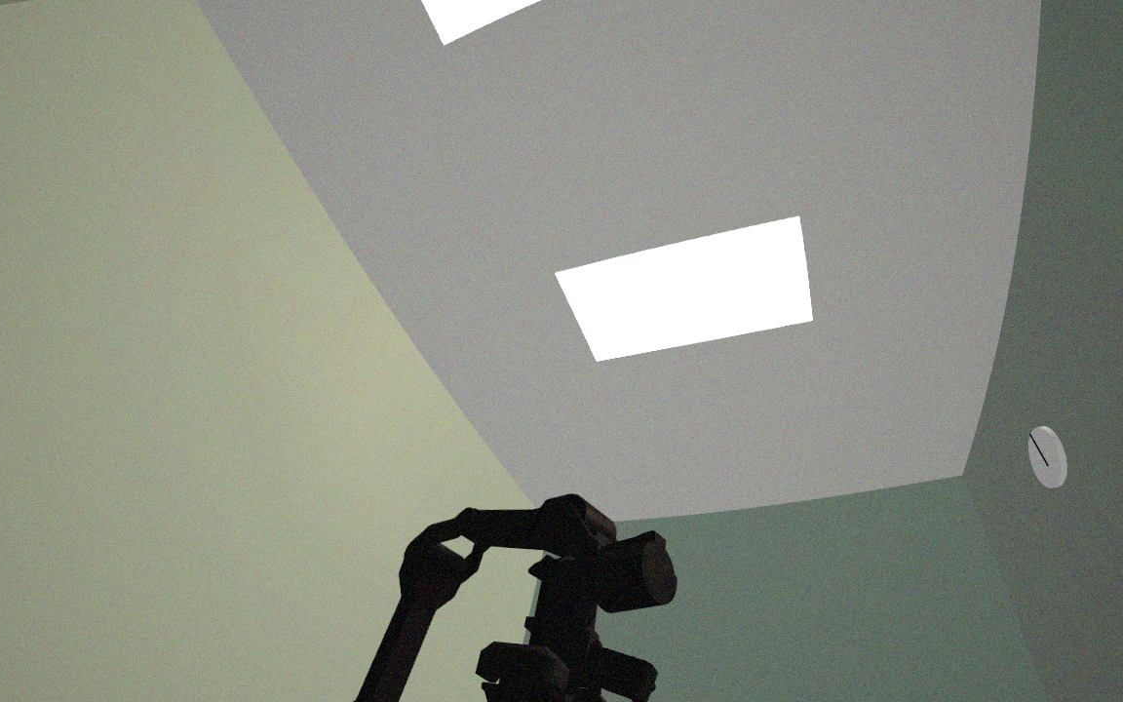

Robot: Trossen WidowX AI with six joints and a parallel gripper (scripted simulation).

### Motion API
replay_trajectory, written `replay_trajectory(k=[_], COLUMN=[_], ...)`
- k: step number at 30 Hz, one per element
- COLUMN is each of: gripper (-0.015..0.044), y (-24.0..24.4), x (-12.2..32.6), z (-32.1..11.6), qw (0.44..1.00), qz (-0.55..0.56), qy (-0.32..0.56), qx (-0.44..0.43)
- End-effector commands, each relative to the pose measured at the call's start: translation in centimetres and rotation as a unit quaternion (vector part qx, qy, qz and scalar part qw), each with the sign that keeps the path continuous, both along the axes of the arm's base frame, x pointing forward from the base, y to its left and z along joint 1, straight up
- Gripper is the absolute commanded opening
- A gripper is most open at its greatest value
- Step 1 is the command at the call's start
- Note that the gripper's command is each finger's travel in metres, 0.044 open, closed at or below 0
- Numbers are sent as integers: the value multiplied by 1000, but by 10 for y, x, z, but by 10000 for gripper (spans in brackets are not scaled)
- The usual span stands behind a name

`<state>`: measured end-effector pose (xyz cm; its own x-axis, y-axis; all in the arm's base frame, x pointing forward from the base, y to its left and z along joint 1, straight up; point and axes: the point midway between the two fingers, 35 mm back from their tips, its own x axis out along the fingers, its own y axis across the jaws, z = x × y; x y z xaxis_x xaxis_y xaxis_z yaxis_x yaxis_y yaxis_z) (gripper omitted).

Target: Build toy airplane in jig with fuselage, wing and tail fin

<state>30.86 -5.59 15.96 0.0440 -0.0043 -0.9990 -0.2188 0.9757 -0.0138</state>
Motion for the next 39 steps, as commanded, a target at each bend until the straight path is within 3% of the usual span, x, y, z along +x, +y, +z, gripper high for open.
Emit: replay_trajectory(k=[1, 13, 20, 24, 39], gripper=[440, 440, 440, 440, 440], y=[53, 237, 239, 240, 240], x=[17, 2, 1, 2, 3], z=[-2, -16, -18, -49, -73], qw=[1000, 1000, 1000, 1000, 1000], qz=[18, 1, 1, 1, 1], qy=[-8, 7, 7, 7, 7], qx=[6, 10, 10, 10, 10])
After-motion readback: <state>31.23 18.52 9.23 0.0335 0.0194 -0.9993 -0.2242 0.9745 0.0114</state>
